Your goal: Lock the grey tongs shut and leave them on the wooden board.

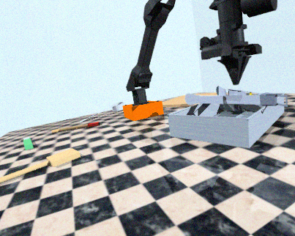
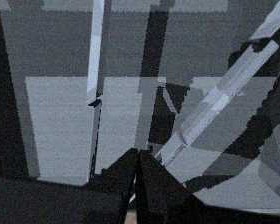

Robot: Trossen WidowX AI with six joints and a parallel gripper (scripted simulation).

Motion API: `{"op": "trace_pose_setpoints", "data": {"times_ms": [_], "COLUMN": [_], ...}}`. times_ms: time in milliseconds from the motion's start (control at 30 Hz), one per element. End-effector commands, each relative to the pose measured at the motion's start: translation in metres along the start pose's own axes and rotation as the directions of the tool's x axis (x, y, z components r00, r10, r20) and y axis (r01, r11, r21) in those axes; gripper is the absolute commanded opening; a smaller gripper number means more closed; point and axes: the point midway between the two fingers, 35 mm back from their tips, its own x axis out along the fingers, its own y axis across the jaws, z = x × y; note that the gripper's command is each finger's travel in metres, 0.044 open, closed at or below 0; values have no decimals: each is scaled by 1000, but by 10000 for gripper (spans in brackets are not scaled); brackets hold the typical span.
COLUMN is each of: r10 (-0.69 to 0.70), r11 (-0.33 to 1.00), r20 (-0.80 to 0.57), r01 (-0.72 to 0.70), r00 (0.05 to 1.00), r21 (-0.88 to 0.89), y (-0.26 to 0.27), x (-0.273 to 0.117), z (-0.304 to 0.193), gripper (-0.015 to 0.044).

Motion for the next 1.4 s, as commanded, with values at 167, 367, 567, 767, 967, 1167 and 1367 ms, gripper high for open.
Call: {"op": "trace_pose_setpoints", "data": {"times_ms": [167, 367, 567, 767, 967, 1167, 1367], "r10": [-2, -5, -4, -3, -1, 1, 2], "r11": [1000, 1000, 995, 810, 341, -245, -615], "r20": [-16, -40, -32, -29, -26, -22, -18], "r01": [2, 5, 7, 19, 24, 21, 16], "r00": [1000, 999, 999, 1000, 1000, 1000, 1000], "r21": [1, 0, 97, 587, 940, 969, 789], "y": [-1, -1, -1, 0, 1, 2, 4], "x": [-51, -60, -57, -51, -45, -39, -33], "z": [-1, -1, -1, -2, -3, -3, -4], "gripper": [217, 375, 440, 440, 440, 440, 440]}}
